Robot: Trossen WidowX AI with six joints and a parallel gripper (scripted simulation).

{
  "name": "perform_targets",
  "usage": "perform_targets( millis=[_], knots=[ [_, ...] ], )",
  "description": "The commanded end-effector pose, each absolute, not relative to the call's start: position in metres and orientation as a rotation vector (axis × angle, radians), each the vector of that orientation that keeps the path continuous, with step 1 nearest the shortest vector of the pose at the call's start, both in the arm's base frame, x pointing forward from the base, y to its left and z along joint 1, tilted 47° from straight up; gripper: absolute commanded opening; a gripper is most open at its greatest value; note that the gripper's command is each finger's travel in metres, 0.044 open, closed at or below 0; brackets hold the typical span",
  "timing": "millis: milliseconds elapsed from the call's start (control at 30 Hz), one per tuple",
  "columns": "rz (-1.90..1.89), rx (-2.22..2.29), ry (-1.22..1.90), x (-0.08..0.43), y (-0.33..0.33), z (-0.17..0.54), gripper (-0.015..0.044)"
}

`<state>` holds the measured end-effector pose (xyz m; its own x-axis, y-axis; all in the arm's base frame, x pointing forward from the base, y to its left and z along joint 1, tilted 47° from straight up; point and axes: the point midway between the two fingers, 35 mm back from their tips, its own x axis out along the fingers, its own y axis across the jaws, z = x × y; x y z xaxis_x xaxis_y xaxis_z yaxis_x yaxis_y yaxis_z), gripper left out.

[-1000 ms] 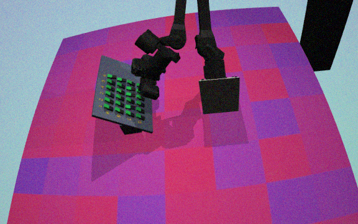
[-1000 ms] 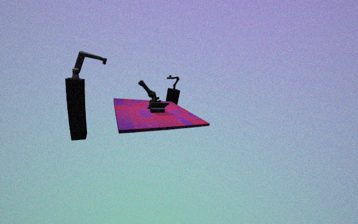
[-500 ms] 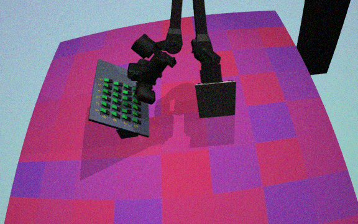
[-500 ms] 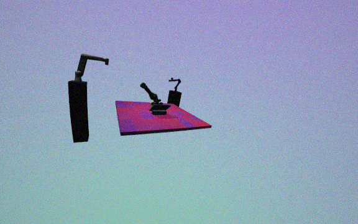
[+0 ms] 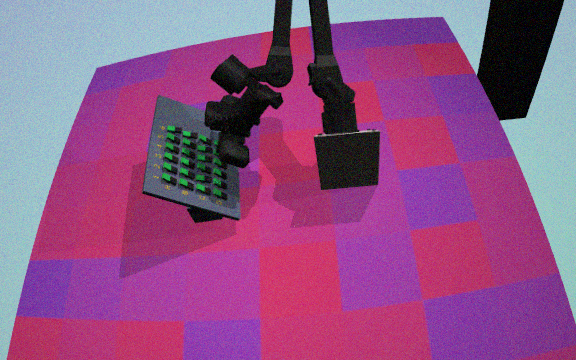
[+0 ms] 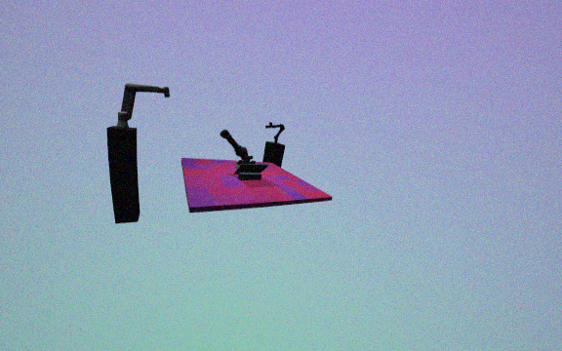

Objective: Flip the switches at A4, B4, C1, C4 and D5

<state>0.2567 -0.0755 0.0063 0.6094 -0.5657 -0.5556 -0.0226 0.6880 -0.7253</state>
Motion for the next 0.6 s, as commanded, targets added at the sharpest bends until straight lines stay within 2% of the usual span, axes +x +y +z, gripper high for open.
perform_targets(
  millis=[0,333,567],
  knots=[
    [-0.348,-0.765,0.873,0.257,-0.076,0.006,0.0000],
    [-0.348,-0.765,0.873,0.258,-0.076,0.005,0.0000],
    [-0.342,-0.760,0.869,0.240,-0.055,0.024,0.0000]
  ],
)
